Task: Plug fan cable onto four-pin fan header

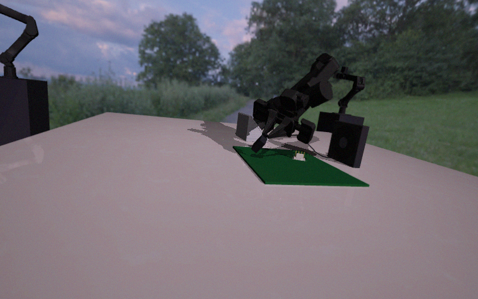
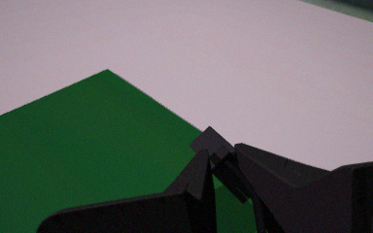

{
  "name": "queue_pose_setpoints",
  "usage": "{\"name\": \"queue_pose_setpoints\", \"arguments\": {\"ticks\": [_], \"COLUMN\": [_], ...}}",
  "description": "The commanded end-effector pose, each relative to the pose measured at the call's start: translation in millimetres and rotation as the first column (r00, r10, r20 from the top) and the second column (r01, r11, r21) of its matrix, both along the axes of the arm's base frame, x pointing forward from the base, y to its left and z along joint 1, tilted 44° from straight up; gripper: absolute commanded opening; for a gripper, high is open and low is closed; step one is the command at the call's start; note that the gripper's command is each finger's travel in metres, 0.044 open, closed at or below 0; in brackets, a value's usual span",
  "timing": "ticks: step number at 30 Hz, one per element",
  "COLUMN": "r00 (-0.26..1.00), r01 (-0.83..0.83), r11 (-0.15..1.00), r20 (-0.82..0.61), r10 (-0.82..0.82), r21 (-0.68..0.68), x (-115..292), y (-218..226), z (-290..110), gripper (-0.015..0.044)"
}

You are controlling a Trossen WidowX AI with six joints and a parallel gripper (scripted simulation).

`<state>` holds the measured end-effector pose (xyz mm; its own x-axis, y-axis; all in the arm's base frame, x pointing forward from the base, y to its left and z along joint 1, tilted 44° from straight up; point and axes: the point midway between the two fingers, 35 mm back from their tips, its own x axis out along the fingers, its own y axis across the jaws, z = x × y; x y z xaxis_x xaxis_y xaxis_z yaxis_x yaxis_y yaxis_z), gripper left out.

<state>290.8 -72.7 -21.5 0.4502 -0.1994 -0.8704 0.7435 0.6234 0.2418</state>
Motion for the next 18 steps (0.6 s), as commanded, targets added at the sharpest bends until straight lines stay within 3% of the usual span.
{"name": "queue_pose_setpoints", "arguments": {"ticks": [1, 18], "r00": [0.999, 0.966], "r01": [0.024, 0.127], "r11": [1.0, 0.99], "r20": [0.039, 0.234], "r10": [-0.023, -0.11], "r21": [-0.017, -0.059], "x": [-2, -10], "y": [2, 6], "z": [2, 18], "gripper": [0.0, 0.0]}}
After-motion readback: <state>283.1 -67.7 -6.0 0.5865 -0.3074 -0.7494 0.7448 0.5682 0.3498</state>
